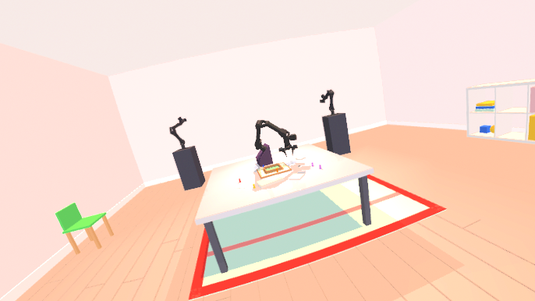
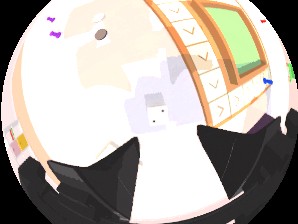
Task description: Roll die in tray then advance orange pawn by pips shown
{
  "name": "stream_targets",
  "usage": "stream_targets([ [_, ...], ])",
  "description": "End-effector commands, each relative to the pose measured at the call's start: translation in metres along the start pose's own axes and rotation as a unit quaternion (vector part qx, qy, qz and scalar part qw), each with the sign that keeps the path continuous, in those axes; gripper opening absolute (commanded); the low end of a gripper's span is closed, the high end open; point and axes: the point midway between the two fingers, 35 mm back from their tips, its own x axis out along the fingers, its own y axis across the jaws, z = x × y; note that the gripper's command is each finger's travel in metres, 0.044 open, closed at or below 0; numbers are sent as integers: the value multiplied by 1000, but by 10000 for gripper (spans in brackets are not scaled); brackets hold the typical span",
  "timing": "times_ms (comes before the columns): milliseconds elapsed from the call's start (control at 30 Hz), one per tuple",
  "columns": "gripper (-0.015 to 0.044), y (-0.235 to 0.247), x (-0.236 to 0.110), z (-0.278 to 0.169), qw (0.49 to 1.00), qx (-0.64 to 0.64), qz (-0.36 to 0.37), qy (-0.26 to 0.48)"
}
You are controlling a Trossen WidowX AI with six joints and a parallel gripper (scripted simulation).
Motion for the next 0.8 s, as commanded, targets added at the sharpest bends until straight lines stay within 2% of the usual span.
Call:
stream_targets([
  [0, 275, 5, 0, 2, 999, 25, 0, -20],
  [133, 275, 5, 2, 2, 999, 25, 0, -20],
  [400, 275, 6, 30, 3, 999, 25, 0, -20],
  [767, 275, 6, 44, 4, 999, 25, -1, -21],
])
